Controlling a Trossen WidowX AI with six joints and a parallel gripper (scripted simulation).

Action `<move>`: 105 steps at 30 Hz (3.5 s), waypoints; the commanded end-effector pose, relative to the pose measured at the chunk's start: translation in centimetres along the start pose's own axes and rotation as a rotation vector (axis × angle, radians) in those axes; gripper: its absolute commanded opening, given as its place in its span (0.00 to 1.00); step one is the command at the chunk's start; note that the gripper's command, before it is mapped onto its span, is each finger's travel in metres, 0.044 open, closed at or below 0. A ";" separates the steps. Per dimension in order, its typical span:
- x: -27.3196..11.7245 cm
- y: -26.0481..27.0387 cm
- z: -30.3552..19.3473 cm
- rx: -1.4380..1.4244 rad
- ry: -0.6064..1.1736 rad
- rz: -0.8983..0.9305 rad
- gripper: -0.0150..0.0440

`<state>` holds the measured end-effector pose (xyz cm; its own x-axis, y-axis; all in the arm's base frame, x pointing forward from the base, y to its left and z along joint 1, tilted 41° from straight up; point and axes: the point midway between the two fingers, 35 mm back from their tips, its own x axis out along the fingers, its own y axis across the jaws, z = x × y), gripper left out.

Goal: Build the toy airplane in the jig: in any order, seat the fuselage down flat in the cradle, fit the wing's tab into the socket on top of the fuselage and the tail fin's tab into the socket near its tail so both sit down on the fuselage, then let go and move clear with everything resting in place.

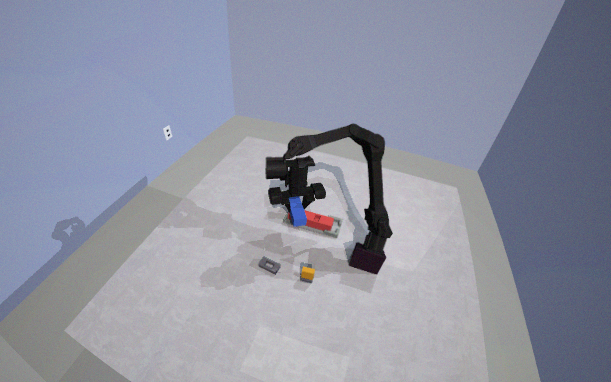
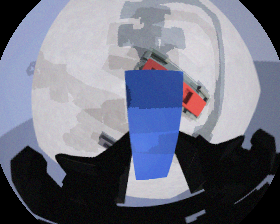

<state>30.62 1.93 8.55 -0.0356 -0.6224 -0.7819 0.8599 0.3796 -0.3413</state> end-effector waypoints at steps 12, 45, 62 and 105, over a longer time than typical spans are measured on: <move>1.3 -4.5 1.9 0.267 -0.012 -0.006 0.25; 2.9 -9.6 2.9 0.563 -0.027 -0.015 0.59; 4.0 -9.5 3.0 0.563 -0.026 -0.014 0.59; 6.7 -9.6 3.1 0.568 -0.025 -0.012 0.70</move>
<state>23.68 -8.07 8.15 -0.0419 -0.6428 -0.7649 0.9986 -0.0516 -0.0113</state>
